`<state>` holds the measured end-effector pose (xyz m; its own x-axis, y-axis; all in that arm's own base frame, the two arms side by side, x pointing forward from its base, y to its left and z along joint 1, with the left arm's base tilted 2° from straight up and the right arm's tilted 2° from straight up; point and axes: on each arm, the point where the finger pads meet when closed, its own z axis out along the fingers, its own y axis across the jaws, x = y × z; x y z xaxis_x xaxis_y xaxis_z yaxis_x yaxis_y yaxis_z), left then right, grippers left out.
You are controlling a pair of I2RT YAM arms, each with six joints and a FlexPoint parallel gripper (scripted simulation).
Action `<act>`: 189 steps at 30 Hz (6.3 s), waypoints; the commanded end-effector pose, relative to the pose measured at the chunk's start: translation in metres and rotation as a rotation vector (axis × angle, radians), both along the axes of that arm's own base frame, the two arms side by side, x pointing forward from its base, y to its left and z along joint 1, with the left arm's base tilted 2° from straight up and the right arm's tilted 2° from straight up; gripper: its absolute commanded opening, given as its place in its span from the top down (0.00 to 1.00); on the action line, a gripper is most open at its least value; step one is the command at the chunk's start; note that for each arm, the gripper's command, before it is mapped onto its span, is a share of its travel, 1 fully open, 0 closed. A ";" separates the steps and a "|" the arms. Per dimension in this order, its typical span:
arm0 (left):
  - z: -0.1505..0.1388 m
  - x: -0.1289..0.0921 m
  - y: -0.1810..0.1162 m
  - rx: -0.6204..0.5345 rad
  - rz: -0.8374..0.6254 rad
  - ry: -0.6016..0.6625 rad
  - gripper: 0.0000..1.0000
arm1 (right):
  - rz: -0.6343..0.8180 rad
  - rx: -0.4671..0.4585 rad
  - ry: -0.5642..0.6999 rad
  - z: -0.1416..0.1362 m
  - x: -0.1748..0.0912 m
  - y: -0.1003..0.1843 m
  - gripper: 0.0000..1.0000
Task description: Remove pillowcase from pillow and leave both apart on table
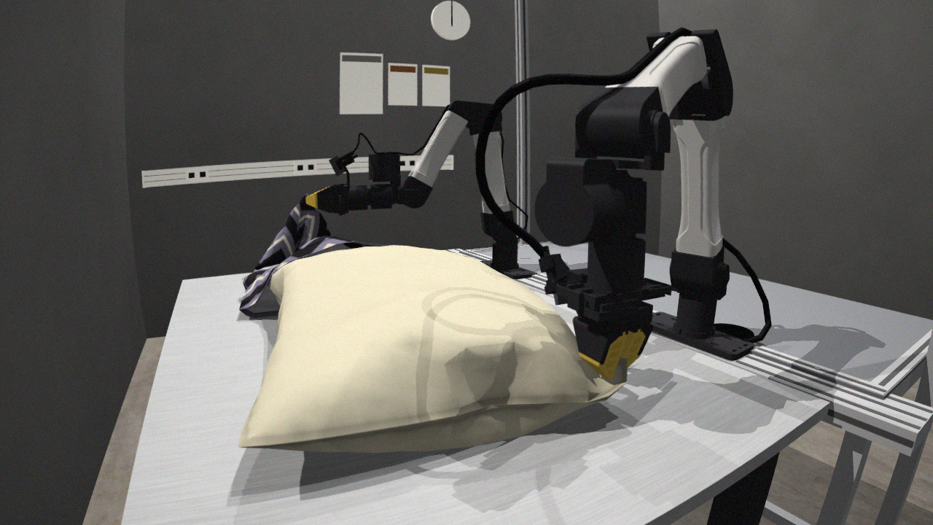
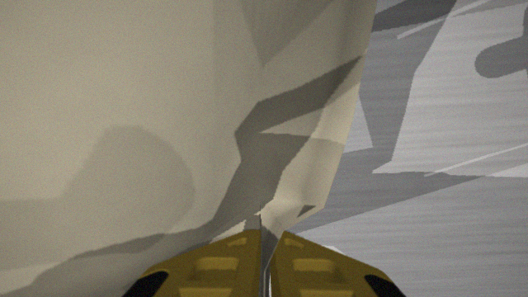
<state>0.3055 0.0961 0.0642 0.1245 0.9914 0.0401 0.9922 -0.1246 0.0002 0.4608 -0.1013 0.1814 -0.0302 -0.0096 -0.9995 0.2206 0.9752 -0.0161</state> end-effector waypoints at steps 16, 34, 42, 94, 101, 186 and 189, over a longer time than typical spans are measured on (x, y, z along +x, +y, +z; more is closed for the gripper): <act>-0.006 0.008 -0.006 -0.008 -0.025 -0.012 0.93 | 0.008 -0.002 -0.002 0.000 0.005 0.001 1.00; -0.006 0.008 -0.006 -0.008 -0.024 -0.012 0.40 | 0.008 -0.002 -0.002 0.000 0.005 0.001 1.00; -0.006 0.008 -0.006 -0.008 -0.024 -0.012 0.40 | 0.008 -0.002 -0.002 0.000 0.005 0.001 1.00; 0.103 0.005 -0.005 0.006 -0.007 -0.011 0.40 | 0.008 -0.002 -0.002 0.000 0.005 0.001 1.00; 0.093 -0.002 -0.006 -0.004 -0.005 0.027 0.40 | 0.008 -0.002 -0.002 0.000 0.005 0.001 1.00; 0.092 -0.063 0.034 -0.986 2.677 0.096 0.55 | 0.008 -0.002 -0.002 0.000 0.005 0.001 1.00; 0.086 -0.061 0.034 -0.978 2.684 0.113 0.55 | 0.008 -0.002 -0.002 0.000 0.005 0.001 1.00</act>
